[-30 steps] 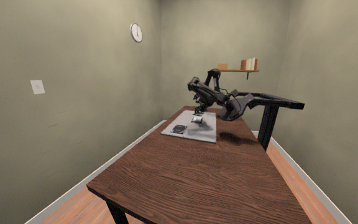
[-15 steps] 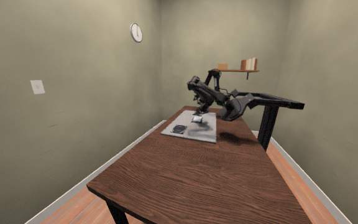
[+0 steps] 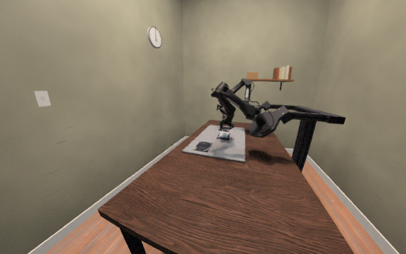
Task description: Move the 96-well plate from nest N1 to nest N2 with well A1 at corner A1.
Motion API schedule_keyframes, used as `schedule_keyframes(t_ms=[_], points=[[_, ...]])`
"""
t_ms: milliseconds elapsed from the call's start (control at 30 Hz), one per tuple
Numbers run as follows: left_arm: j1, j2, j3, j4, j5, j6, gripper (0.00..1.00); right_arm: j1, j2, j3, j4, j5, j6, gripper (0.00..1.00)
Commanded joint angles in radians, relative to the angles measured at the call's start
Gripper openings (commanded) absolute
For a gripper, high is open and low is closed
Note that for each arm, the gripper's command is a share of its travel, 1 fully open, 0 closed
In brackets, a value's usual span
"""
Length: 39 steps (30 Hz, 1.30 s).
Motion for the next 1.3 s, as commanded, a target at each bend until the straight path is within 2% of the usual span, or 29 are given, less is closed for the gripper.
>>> schedule_keyframes(t_ms=[0,367,433,467,700,867,1267], points=[[-0.028,-0.006,0.081,-0.272,-0.047,0.032,1.00,0.089,-0.046,0.060,-0.210,0.056,-0.130,1.00],[-0.048,0.092,0.390,-0.762,-0.147,0.033,1.00,0.376,-0.095,0.201,-0.596,0.184,-0.371,1.00],[-0.048,0.092,0.390,-0.762,-0.147,0.033,1.00,0.376,-0.095,0.201,-0.596,0.184,-0.371,1.00],[-0.050,0.117,0.437,-0.829,-0.156,0.016,1.00,0.432,-0.083,0.224,-0.643,0.216,-0.380,1.00],[-0.058,0.219,0.624,-1.032,-0.191,-0.004,1.00,0.604,-0.116,0.287,-0.788,0.266,-0.471,1.00],[-0.060,0.259,0.693,-1.070,-0.185,-0.029,1.00,0.687,-0.115,0.309,-0.789,0.302,-0.419,1.00],[-0.051,0.272,0.691,-1.069,-0.183,-0.021,1.00,0.704,-0.113,0.310,-0.792,0.318,-0.408,1.00]])
